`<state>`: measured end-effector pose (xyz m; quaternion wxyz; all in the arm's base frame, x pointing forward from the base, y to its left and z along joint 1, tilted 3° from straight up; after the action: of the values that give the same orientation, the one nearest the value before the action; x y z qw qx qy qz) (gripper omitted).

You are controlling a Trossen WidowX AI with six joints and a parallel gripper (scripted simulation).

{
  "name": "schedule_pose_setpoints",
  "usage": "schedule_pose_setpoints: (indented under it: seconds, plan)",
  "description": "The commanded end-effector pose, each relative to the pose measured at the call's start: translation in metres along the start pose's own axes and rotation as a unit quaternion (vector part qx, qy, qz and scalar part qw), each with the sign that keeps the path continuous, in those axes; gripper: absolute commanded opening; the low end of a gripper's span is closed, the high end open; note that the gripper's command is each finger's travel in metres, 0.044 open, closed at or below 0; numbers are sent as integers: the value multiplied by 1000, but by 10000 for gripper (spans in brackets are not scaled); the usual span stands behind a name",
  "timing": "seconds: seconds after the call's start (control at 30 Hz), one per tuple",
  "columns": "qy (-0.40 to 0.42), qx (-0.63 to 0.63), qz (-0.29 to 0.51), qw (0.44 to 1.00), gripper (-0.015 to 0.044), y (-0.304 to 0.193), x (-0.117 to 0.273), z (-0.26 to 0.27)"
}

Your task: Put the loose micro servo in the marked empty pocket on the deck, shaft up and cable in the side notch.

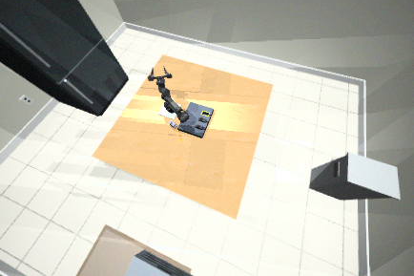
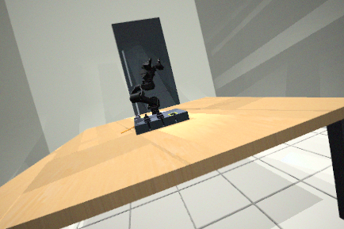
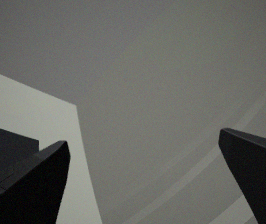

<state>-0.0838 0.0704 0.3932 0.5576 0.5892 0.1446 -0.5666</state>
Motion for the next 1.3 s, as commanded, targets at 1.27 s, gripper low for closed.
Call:
schedule_pose_setpoints:
  seconds: [1.27]
  plan:
    - [-272,429,216,834,440,-28,-13,-152]
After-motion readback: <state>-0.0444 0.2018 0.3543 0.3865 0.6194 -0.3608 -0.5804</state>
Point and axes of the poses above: the point midway between the two fingers, 35 mm back from their tips, its own x axis back along the fingers, its own z axis across the jaws, y = z × x, the point moved 3 cm from there along x, back along the fingers, and after that the axes turned 6 degrees about -x, right-handed, at the moved point
